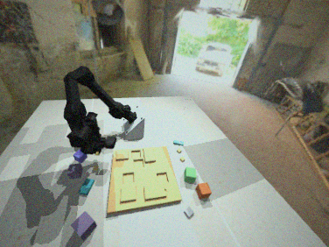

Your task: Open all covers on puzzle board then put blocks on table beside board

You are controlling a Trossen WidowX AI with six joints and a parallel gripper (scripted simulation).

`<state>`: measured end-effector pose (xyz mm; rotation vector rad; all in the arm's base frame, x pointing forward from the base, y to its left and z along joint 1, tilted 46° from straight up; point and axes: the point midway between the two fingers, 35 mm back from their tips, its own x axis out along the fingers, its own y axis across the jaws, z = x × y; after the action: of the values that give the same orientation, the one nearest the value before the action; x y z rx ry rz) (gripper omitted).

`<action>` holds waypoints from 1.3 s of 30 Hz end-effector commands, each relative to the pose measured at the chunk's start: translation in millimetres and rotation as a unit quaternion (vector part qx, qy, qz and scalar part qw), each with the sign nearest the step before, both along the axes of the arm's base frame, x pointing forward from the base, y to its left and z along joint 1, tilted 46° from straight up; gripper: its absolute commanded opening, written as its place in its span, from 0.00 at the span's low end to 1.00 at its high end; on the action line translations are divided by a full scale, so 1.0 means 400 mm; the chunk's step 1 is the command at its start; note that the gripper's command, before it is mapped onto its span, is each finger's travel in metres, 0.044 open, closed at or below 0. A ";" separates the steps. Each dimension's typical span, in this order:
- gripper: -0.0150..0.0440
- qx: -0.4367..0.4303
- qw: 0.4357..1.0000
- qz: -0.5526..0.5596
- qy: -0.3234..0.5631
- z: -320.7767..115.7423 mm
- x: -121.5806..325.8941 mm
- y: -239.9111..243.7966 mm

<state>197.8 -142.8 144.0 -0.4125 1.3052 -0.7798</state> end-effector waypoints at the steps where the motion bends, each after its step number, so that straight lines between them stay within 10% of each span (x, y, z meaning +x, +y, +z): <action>1: 0.39 0.001 1.000 0.001 0.004 -0.016 -0.002 -0.013; 28: 0.39 -0.010 1.000 0.003 0.003 -0.074 -0.013 -0.090; 39: 0.88 -0.011 1.000 0.001 0.001 -0.066 -0.010 -0.086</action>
<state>193.9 -177.2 117.5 -0.4327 1.2978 -0.7917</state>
